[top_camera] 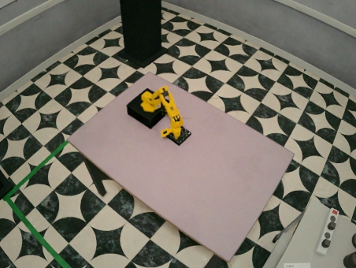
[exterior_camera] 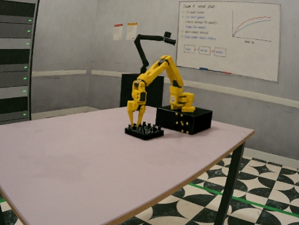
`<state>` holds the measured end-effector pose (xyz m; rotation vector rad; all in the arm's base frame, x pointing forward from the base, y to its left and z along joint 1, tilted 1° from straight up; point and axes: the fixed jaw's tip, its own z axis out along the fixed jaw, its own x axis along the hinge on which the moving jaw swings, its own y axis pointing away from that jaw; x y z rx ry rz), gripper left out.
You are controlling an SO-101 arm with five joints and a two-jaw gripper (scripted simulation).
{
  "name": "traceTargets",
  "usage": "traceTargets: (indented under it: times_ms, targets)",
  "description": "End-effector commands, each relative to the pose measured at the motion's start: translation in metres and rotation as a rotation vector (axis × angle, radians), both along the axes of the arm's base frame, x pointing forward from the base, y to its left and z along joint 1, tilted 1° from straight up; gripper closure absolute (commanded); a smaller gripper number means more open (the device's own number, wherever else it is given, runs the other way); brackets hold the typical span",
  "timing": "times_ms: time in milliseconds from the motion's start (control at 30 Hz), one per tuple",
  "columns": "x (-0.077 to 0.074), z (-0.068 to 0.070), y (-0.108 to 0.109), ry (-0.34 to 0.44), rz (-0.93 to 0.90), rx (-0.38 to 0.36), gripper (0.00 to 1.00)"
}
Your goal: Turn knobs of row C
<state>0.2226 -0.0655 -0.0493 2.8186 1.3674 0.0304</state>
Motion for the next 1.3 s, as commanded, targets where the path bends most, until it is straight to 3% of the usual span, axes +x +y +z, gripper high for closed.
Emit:
traceTargets:
  times_ms: [0,1267]
  targets:
    - [-0.0044,-0.0034,-0.0017,0.013,0.007,-0.003,0.99]
    - [-0.0036,-0.0034,-0.0028,0.013,0.008,-0.003,0.92]
